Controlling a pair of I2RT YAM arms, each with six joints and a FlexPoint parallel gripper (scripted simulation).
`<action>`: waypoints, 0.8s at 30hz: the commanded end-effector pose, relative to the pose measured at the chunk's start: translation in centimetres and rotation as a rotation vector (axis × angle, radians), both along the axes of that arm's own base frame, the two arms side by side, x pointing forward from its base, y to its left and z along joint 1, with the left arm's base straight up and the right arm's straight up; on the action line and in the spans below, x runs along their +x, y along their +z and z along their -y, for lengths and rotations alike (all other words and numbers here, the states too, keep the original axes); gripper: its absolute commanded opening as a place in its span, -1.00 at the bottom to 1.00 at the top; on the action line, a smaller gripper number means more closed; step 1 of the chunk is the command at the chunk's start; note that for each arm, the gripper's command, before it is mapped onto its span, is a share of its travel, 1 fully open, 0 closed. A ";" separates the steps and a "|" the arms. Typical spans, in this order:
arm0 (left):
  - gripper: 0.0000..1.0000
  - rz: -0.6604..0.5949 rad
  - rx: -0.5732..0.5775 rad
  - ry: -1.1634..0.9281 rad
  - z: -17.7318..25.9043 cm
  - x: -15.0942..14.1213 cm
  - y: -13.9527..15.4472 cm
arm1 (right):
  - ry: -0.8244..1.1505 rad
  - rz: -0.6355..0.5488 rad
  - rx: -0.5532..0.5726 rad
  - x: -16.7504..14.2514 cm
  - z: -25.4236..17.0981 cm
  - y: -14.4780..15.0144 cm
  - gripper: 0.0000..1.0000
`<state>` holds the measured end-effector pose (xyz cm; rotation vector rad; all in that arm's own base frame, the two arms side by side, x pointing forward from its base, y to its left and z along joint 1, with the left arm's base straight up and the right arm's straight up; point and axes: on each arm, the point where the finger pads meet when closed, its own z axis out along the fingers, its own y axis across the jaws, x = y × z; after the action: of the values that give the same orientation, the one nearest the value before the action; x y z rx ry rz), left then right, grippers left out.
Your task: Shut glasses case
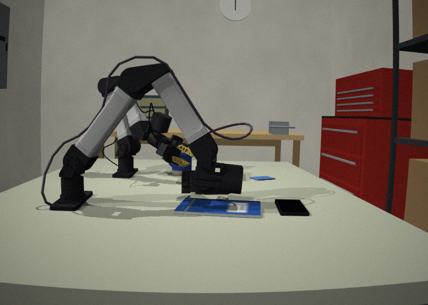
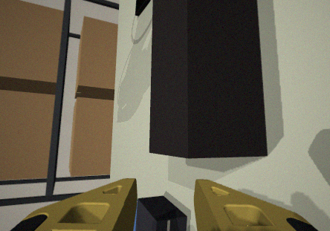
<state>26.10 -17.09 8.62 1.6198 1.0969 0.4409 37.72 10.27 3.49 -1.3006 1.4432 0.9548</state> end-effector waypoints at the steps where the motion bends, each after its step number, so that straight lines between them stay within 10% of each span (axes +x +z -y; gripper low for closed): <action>1: -0.43 0.008 -0.006 -0.004 0.1 0.1 0.5 | -0.002 0.041 -0.018 0.3 1.1 2.4 0.84; 15: -0.43 0.008 -0.006 -0.004 0.1 0.1 0.5 | -0.008 0.011 -0.016 -0.7 4.7 7.7 0.84; 21: 0.91 -0.126 0.002 0.094 -0.7 0.1 -1.0 | -0.004 0.012 -0.017 -0.8 4.5 7.4 0.84; 24: 1.00 -0.212 -0.004 0.162 -1.1 -0.2 -1.6 | -0.004 0.012 -0.017 -0.8 4.5 7.4 0.84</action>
<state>25.71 -16.41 7.37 1.6200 1.2390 0.4043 37.39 5.69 10.92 -1.2917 1.4452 0.8940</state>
